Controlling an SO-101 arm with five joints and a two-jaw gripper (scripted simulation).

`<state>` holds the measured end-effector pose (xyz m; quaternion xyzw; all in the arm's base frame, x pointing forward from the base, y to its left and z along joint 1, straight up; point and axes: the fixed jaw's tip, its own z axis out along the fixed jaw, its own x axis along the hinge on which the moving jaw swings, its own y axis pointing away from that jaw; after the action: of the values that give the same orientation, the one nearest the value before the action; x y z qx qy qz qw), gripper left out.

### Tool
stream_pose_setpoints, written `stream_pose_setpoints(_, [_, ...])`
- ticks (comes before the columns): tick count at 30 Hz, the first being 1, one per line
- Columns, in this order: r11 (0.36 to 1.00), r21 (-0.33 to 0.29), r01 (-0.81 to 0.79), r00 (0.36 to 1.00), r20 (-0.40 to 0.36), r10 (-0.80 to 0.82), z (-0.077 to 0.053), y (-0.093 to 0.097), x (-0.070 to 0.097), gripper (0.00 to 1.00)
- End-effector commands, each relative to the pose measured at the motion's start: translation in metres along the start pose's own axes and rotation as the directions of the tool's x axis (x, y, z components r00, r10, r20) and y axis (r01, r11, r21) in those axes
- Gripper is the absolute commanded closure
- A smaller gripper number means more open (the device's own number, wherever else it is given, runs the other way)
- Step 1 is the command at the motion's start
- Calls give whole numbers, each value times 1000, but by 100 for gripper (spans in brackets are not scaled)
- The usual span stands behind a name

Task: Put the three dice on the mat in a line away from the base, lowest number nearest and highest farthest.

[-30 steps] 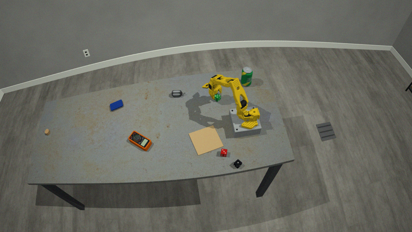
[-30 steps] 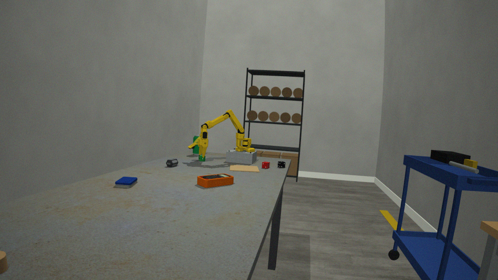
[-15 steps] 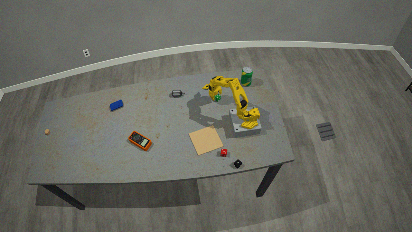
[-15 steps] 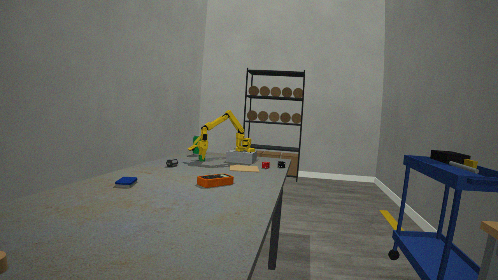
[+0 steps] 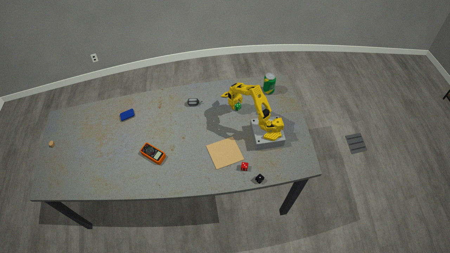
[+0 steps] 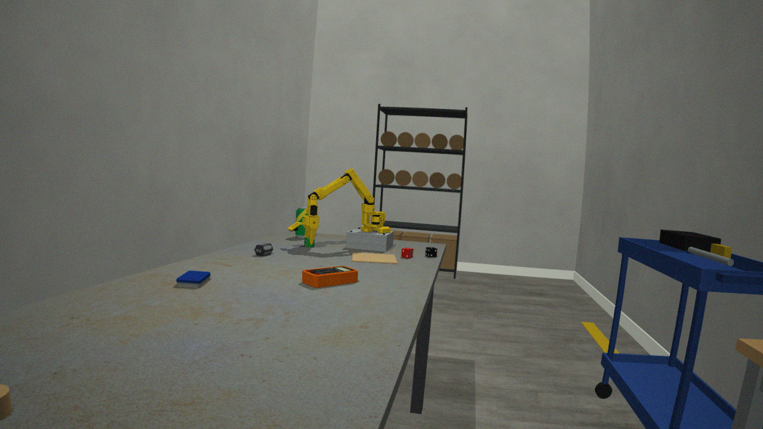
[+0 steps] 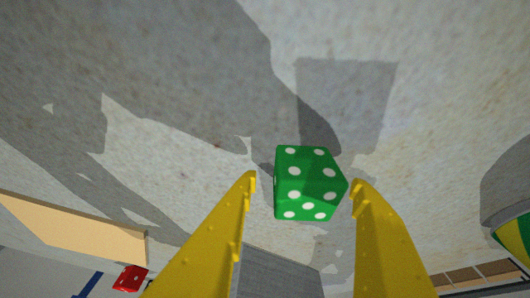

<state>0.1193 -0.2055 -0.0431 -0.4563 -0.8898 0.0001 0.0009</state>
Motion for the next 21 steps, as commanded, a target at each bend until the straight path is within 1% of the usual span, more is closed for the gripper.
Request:
stream_pose_setpoints(1, [1000, -5, -1, 1000, -26, 1, 6, -2, 6, 68])
stream_pose_setpoints(5, [1000, -5, -1, 1000, -25, 1, 6, -3, 6, 70])
stream_pose_setpoints(19, [1000, -5, -1, 1000, -25, 1, 6, -9, 6, 80])
stream_pose_setpoints(21, [1000, -5, -1, 1000, -25, 1, 6, -9, 6, 80])
